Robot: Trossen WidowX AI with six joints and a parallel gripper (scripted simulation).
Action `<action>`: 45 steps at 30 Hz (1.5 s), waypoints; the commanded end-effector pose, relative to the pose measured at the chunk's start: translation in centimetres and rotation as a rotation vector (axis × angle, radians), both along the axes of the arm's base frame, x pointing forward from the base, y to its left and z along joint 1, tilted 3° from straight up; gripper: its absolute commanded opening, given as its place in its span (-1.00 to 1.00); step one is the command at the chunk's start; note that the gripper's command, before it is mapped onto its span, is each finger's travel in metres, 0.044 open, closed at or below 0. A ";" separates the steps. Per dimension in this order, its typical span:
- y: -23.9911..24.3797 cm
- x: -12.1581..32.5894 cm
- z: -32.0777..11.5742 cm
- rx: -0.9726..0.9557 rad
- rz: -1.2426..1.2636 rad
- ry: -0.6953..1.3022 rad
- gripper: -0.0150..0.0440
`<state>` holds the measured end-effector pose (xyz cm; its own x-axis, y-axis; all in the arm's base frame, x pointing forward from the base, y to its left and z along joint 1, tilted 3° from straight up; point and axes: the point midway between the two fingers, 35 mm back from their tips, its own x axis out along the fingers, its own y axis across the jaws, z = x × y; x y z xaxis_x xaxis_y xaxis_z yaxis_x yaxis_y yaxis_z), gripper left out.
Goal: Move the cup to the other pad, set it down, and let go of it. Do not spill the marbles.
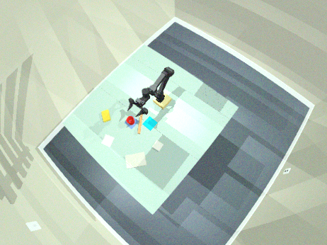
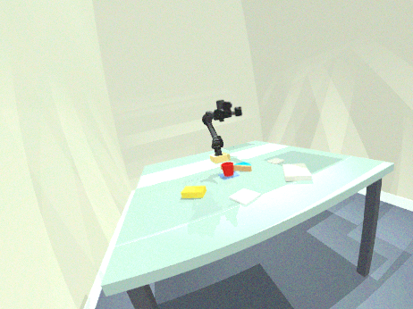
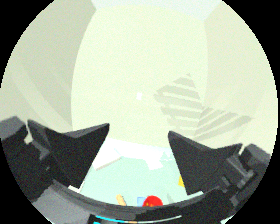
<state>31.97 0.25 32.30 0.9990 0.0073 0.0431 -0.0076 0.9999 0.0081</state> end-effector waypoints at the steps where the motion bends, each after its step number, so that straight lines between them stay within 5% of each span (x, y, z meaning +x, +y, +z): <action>1: -0.1 0.2 -0.2 0.011 -0.002 0.013 0.78; 10: -4.4 4.7 -12.0 0.592 -0.279 0.644 0.01; 23: -9.1 0.1 -24.2 1.269 -1.165 1.228 0.01; 45: -9.3 -0.3 -25.1 1.291 -1.222 1.246 0.01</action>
